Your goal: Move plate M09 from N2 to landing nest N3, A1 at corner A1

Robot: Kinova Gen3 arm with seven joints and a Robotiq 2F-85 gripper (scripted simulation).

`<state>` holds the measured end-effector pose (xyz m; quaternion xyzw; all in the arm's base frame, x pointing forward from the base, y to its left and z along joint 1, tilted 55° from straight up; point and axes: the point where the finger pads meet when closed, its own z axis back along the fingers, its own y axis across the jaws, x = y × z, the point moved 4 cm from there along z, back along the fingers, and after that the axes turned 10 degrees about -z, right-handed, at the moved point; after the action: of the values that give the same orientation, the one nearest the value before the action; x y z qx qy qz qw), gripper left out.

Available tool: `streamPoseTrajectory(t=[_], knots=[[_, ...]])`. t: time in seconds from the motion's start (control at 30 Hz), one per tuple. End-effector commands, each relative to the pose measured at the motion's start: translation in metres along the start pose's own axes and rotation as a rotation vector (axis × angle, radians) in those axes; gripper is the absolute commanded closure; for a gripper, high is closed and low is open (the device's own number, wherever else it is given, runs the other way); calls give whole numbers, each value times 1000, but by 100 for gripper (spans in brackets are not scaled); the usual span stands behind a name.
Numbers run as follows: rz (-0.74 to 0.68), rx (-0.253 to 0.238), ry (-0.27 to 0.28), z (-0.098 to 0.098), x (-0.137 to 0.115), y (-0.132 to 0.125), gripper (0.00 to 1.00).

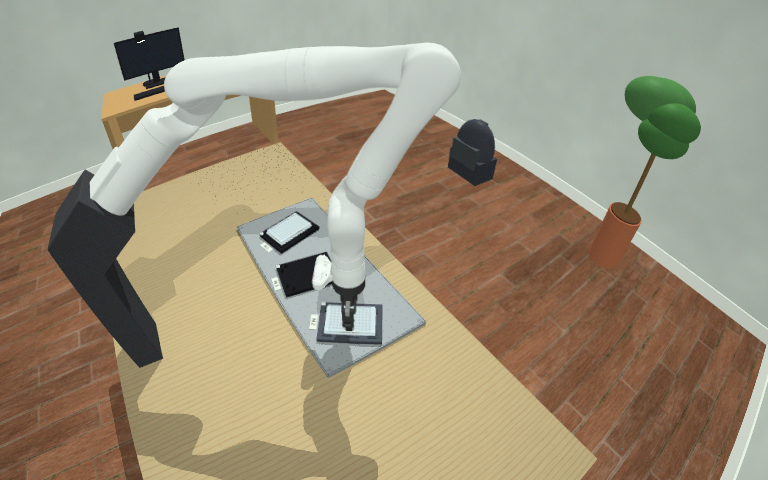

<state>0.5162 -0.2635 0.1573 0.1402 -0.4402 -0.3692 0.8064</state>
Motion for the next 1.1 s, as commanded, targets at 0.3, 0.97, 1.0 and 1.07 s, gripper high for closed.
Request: streamPoseTrajectory(t=[0.3,0.97,1.0,1.07], knots=[[0,2,3,-10,-2,2,0],[0,2,3,-11,-2,1,0],[0,2,3,-12,-2,1,0],[0,2,3,-12,-2,1,0]])
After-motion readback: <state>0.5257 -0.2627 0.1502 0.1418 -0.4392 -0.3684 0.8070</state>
